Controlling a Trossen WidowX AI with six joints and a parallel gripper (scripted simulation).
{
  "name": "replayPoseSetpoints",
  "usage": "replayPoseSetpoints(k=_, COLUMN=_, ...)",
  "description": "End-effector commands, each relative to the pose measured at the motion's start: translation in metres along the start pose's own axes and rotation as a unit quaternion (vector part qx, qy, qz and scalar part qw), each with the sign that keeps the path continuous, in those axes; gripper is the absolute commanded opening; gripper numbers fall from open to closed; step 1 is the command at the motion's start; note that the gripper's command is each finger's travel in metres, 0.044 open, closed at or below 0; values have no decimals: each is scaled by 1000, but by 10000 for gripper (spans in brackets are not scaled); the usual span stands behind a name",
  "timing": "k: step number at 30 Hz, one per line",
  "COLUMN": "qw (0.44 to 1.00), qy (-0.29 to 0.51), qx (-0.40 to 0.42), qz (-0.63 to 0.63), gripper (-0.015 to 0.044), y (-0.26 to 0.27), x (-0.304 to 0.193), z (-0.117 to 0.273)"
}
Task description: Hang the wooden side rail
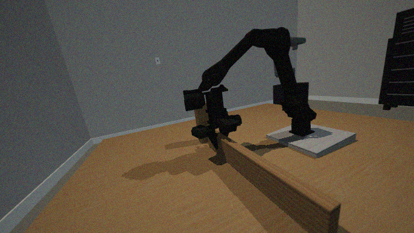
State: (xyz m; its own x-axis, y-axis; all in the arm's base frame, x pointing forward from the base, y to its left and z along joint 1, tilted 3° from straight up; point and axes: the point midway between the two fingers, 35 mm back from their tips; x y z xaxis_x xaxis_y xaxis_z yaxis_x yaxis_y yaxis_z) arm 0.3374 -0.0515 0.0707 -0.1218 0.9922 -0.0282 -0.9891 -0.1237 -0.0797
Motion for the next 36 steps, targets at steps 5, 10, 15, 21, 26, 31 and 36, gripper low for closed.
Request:
replayPoseSetpoints(k=5, qw=1000, qy=1, qx=-5, qz=8, gripper=0, y=-1, x=0, z=6)
replayPoseSetpoints(k=10, qw=1000, qy=1, qx=-5, qz=8, gripper=0, y=-1, x=0, z=7)
replayPoseSetpoints(k=15, qw=1000, qy=1, qx=-5, qz=8, gripper=0, y=-1, x=0, z=7)
replayPoseSetpoints(k=21, qw=1000, qy=1, qx=-5, qz=8, gripper=0, y=-1, x=0, z=8)
replayPoseSetpoints(k=26, qw=1000, qy=1, qx=-5, qz=8, gripper=0, y=-1, x=0, z=9)
replayPoseSetpoints(k=31, qw=1000, qy=1, qx=-5, qz=8, gripper=0, y=-1, x=0, z=10)
replayPoseSetpoints(k=36, qw=1000, qy=1, qx=-5, qz=8, gripper=0, y=-1, x=0, z=11)
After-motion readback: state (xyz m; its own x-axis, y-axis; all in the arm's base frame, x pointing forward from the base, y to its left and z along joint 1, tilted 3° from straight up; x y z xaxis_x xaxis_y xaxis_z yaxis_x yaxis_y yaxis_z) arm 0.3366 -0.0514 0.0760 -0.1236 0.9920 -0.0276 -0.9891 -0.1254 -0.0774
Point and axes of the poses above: the point midway between the two fingers, 35 mm back from their tips, its own z axis back along the fingers, its own y axis across the jaws, x = y × z, and after that the axes turned 7 degrees about -z, right-handed
